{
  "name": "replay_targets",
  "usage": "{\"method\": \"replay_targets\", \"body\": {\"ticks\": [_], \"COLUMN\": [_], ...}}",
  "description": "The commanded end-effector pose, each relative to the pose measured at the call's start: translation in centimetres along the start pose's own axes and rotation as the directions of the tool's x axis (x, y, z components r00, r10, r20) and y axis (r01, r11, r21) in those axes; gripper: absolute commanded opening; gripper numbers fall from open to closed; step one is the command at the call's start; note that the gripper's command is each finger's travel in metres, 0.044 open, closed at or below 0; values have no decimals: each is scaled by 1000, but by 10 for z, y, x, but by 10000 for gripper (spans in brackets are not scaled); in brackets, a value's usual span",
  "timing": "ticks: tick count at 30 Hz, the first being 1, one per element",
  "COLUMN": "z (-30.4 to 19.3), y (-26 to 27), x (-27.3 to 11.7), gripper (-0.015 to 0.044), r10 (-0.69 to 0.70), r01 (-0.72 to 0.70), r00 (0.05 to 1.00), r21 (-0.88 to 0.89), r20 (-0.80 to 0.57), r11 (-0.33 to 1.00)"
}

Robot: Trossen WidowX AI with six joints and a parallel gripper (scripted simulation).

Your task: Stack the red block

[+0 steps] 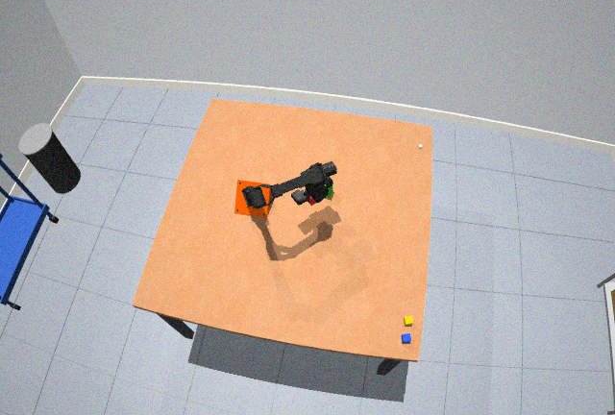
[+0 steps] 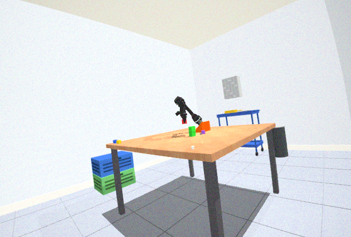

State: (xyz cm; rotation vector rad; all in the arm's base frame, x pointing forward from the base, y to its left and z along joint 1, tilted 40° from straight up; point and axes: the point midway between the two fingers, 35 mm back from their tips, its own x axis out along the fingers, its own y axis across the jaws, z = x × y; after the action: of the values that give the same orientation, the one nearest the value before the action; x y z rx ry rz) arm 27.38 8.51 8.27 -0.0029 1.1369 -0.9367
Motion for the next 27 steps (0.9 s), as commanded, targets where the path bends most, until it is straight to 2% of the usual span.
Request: {"method": "replay_targets", "body": {"ticks": [1, 27], "z": [-6, -55], "y": [21, 121], "x": [-4, -1], "gripper": [0, 0], "r10": [6, 11], "r01": [-6, -10], "r00": [1000, 1000], "r21": [-2, 2], "r20": [-1, -2], "r11": [1000, 1000]}}
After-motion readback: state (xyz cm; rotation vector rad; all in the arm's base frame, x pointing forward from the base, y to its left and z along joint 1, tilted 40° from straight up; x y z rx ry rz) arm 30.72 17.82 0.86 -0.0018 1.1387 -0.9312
